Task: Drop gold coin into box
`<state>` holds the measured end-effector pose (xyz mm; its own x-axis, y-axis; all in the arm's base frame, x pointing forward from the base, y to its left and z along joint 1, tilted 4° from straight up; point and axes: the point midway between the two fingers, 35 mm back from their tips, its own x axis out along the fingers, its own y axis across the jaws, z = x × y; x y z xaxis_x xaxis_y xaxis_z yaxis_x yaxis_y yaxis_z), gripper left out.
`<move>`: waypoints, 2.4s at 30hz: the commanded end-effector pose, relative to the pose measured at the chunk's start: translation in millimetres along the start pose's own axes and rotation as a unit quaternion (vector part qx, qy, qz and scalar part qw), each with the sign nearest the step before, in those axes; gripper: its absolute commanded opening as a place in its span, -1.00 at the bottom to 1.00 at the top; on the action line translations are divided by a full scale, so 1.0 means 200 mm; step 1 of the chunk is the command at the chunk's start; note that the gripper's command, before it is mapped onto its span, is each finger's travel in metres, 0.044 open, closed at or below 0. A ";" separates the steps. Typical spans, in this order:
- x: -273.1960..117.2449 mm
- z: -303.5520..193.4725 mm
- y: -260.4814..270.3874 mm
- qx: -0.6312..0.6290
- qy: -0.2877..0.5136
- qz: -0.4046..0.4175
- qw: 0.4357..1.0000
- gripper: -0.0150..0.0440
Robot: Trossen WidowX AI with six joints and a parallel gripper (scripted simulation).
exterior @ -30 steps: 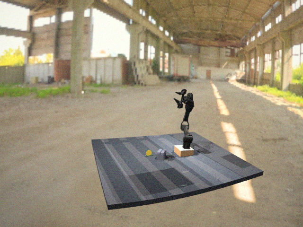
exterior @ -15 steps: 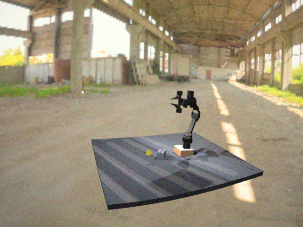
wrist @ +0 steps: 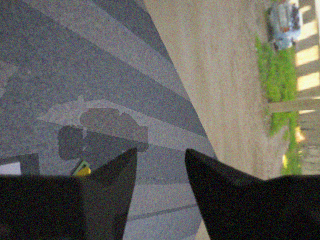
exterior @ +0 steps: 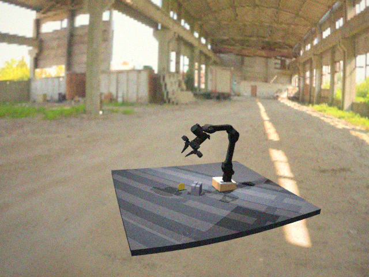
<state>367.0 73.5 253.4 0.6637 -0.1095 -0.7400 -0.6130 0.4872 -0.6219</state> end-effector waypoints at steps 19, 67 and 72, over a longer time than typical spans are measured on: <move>0.75 -0.67 0.33 0.355 0.265 0.271 0.855 0.05; 1.08 -0.78 0.64 0.355 0.265 0.271 0.855 0.05; 1.10 -0.79 0.66 0.355 0.265 0.271 0.855 0.05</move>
<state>366.8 -24.3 -26.7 -0.0279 0.0095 -0.9996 -0.2342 0.9721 0.0158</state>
